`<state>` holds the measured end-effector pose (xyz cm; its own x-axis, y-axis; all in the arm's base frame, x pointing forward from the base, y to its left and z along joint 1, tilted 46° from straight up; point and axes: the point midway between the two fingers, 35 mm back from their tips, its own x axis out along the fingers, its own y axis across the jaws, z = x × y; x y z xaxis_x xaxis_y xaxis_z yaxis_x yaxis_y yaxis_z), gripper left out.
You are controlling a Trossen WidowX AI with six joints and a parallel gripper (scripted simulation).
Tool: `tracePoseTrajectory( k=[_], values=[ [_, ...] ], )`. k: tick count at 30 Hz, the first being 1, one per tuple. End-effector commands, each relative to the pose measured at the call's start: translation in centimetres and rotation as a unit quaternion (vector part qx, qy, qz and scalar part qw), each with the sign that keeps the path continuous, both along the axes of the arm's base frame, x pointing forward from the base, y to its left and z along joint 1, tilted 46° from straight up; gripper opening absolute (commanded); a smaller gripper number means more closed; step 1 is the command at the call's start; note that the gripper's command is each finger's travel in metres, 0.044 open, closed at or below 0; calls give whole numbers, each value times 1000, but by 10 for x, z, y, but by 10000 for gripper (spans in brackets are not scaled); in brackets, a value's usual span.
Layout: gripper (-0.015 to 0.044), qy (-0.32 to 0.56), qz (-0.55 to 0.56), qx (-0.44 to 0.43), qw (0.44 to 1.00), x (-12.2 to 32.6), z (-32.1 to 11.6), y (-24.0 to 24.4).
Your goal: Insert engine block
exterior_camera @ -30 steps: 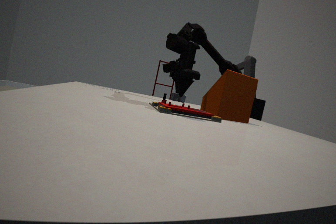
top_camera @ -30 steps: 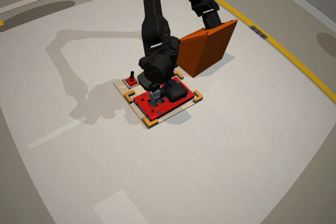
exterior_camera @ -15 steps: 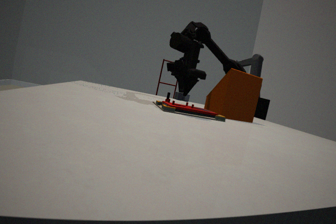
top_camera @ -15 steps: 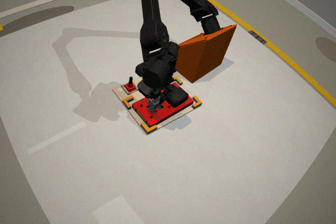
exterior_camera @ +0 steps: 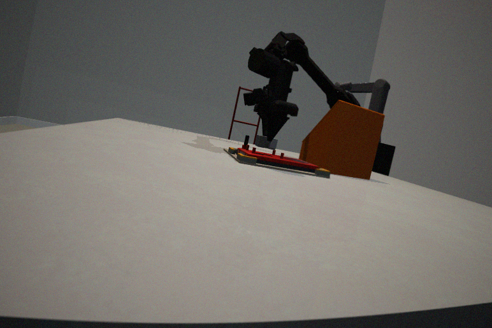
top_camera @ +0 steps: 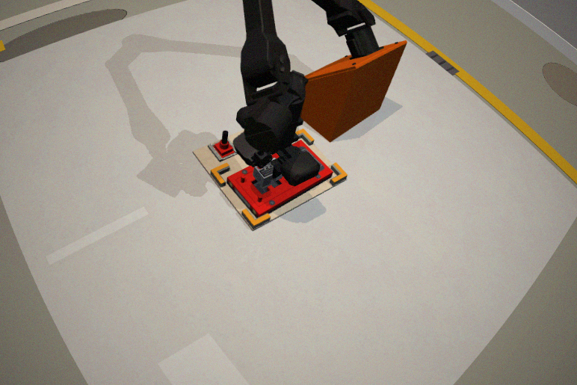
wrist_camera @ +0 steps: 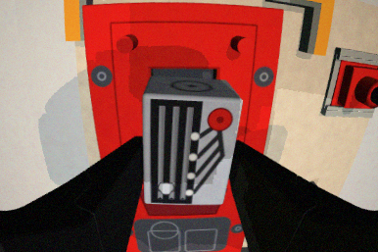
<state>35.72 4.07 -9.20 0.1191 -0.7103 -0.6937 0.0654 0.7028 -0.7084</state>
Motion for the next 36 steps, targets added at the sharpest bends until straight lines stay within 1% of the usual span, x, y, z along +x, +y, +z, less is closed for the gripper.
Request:
tracePoseTrajectory(
  k=[1, 6, 19, 36],
  values=[
    [159, 17, 13, -2, 1000, -2, -2, -1],
    [159, 35, 31, -5, 999, -2, -2, -2],
    [159, 18, 14, -3, 1000, -2, -4, -4],
    [159, 26, 22, -4, 999, -1, -5, -6]
  ],
)
